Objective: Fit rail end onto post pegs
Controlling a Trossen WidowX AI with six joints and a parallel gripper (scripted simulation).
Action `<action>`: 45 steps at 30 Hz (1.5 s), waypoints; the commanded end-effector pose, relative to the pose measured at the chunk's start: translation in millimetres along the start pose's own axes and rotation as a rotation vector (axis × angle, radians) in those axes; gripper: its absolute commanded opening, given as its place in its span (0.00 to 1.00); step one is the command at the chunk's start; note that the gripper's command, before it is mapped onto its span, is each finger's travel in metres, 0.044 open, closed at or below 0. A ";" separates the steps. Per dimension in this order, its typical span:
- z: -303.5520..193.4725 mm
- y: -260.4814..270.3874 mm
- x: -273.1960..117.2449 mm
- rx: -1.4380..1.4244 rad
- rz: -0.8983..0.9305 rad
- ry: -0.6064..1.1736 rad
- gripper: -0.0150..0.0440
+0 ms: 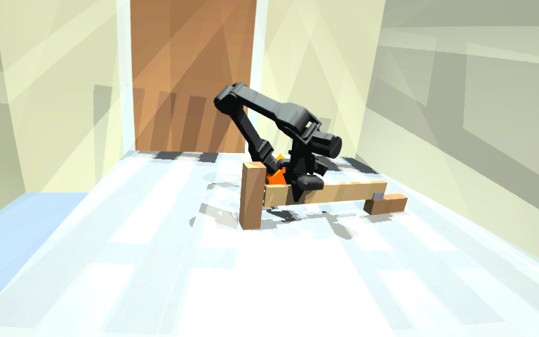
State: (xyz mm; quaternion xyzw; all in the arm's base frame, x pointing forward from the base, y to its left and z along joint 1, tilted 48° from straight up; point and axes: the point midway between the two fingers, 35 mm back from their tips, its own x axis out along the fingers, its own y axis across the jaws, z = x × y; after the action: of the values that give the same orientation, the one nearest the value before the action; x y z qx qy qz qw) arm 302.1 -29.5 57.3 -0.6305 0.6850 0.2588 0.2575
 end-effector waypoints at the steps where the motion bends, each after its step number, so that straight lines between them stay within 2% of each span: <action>1: 1.5 -0.9 -1.2 0.001 -0.009 0.001 0.25; 45: -6.3 -0.5 -4.0 0.001 -0.009 0.002 0.25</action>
State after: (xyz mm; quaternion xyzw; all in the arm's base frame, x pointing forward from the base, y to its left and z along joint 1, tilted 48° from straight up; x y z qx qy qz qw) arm 302.1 -30.9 58.7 -0.6302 0.6845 0.2586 0.2596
